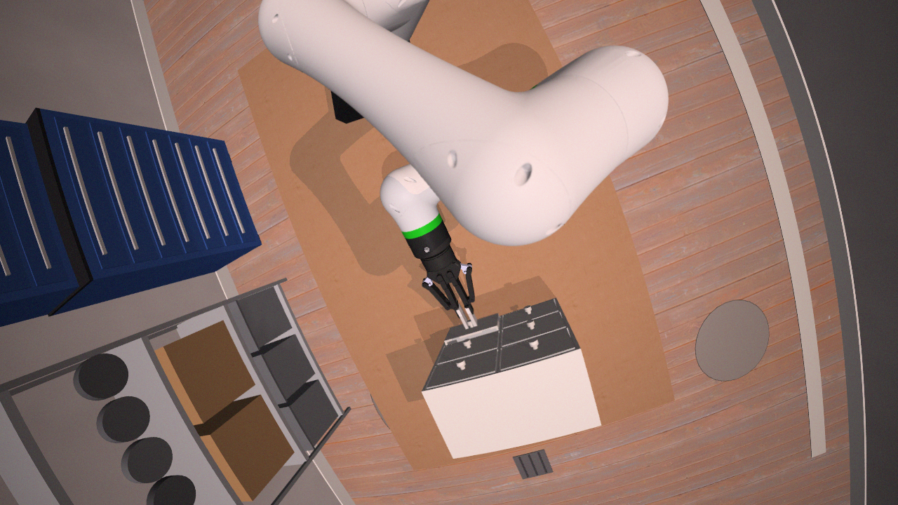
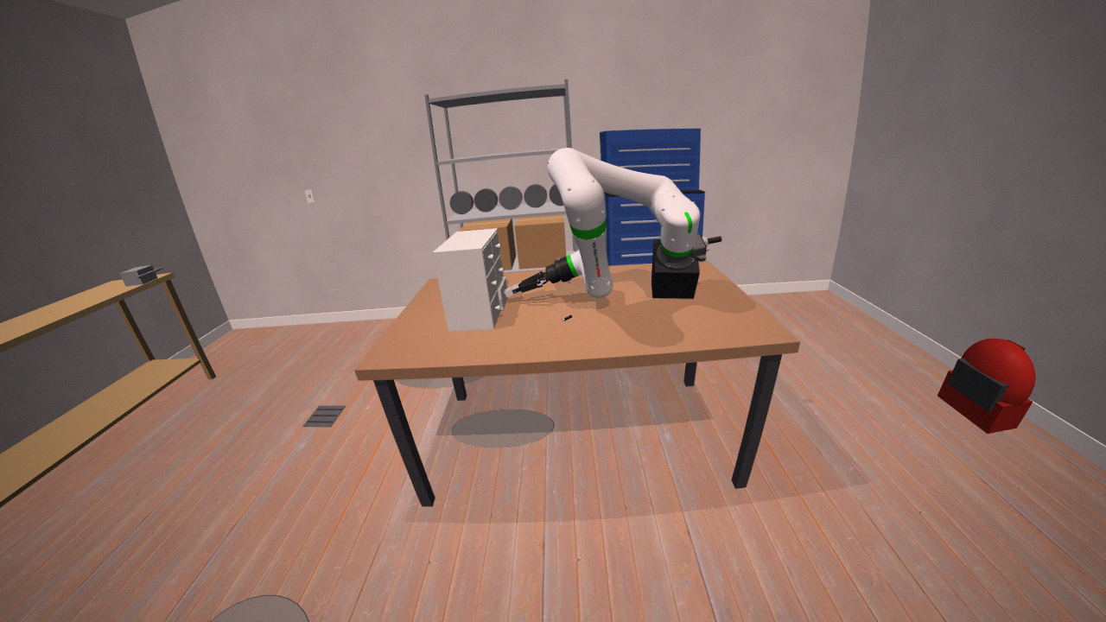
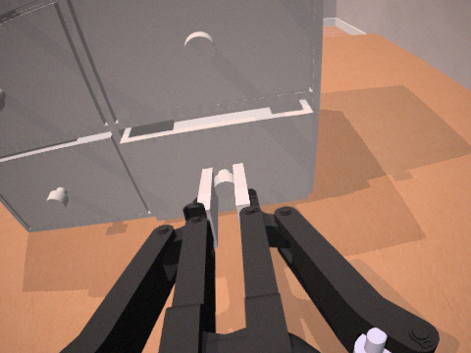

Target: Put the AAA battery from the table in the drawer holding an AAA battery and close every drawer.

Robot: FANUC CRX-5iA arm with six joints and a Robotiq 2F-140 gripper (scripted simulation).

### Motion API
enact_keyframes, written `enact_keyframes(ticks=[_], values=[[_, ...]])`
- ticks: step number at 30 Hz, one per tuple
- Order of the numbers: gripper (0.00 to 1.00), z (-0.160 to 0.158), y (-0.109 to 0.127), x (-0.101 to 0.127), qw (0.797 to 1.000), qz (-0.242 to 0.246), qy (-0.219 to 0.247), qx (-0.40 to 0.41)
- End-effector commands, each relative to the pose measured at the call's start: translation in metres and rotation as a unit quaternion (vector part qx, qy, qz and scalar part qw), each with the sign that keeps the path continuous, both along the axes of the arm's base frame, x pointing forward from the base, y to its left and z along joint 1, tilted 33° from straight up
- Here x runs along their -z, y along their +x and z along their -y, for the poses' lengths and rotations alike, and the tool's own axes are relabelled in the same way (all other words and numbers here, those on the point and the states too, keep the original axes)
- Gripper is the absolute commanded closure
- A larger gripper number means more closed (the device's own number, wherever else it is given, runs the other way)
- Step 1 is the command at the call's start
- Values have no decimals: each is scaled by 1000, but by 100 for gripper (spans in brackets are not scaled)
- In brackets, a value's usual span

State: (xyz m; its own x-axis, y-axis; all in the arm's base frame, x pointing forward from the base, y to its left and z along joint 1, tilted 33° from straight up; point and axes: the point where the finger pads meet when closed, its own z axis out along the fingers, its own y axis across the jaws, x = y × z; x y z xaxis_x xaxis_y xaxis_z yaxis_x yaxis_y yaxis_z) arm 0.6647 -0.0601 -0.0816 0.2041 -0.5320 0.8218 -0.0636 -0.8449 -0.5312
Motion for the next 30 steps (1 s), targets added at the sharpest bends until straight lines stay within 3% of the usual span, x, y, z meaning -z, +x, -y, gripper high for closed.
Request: enact_keyframes(ticks=[1, 30], values=[[92, 0, -5, 0, 1000, 0, 0, 0], [92, -5, -40, 4, 1000, 0, 0, 0]])
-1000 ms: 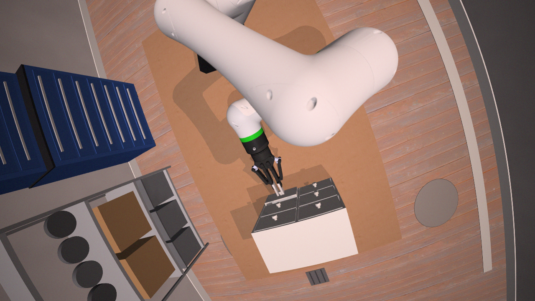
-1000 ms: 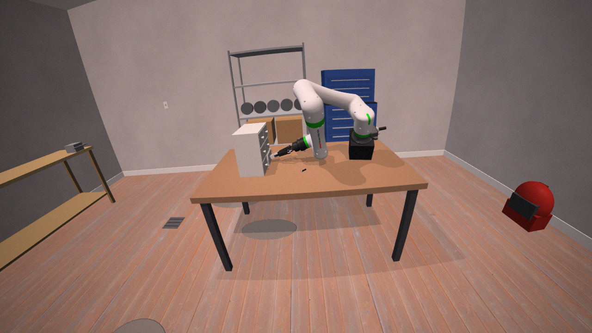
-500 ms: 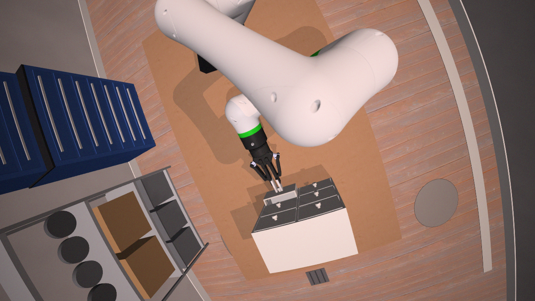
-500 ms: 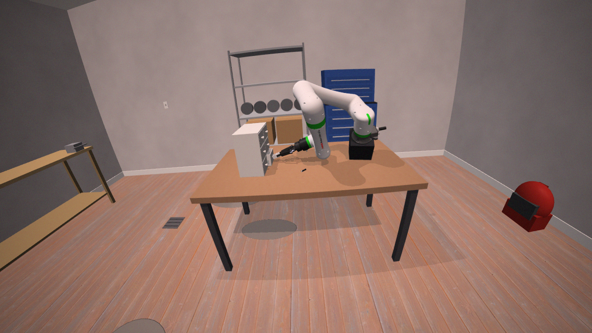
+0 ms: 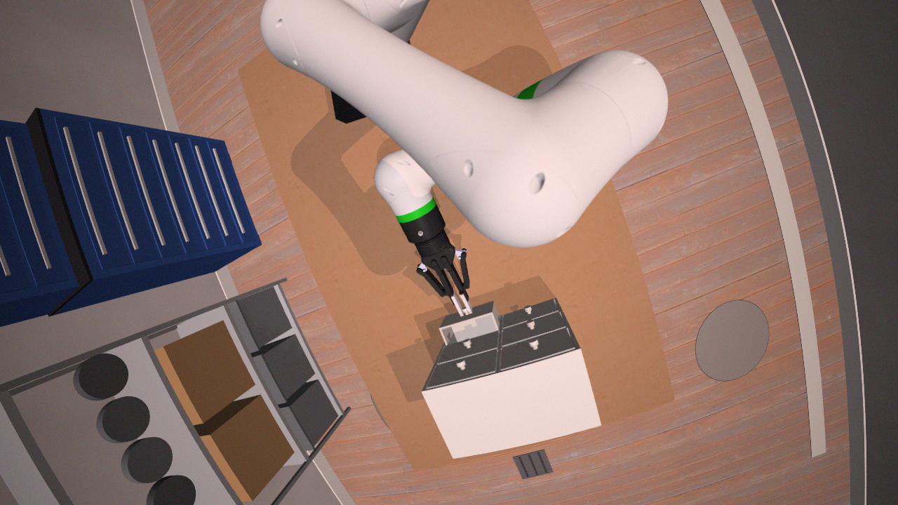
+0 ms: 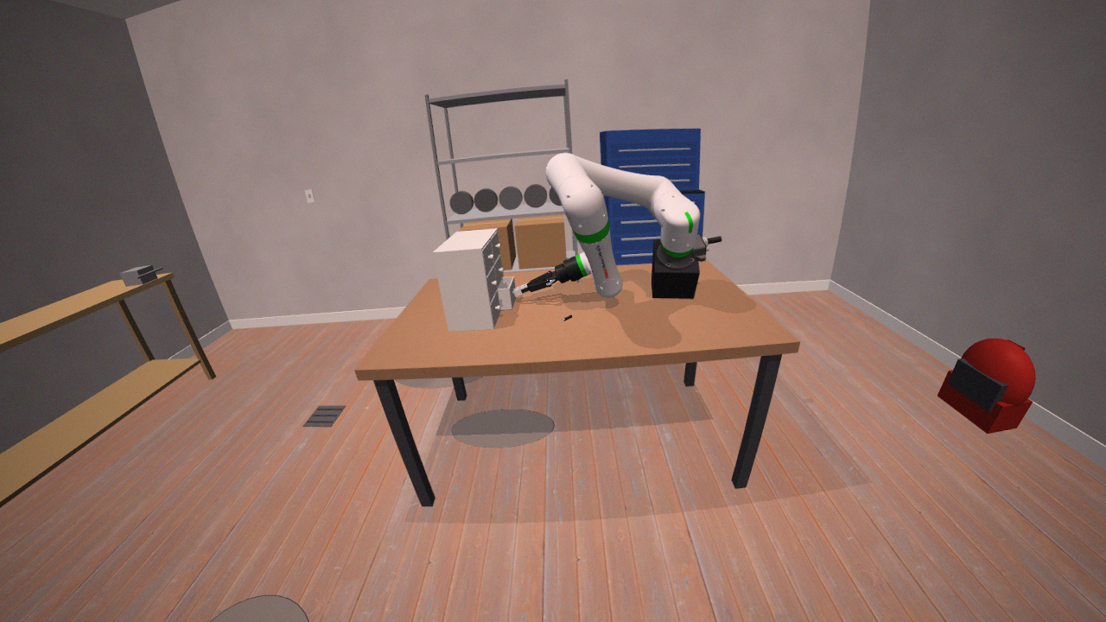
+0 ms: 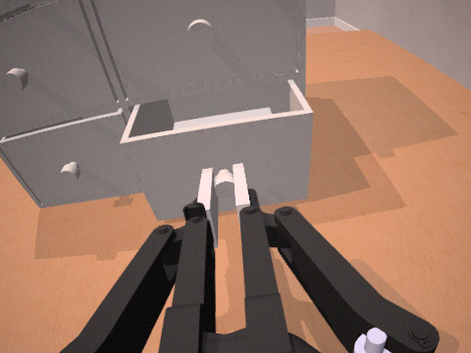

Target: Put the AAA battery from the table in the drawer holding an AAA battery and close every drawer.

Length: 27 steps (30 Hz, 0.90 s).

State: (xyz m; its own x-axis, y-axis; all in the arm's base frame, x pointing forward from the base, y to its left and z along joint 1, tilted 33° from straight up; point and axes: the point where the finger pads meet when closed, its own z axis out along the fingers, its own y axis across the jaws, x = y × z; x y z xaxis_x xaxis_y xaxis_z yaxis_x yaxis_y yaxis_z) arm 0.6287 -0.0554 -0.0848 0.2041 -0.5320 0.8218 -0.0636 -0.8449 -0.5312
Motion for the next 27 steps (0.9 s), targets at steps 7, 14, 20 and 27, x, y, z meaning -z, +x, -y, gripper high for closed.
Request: enact_keyframes(ticks=[7, 14, 20, 27], values=[[92, -1, -11, 1, 1000, 0, 0, 0], [92, -2, -16, 1, 1000, 0, 0, 0], [92, -2, -19, 2, 1000, 0, 0, 0], [92, -2, -21, 2, 1000, 0, 0, 0]])
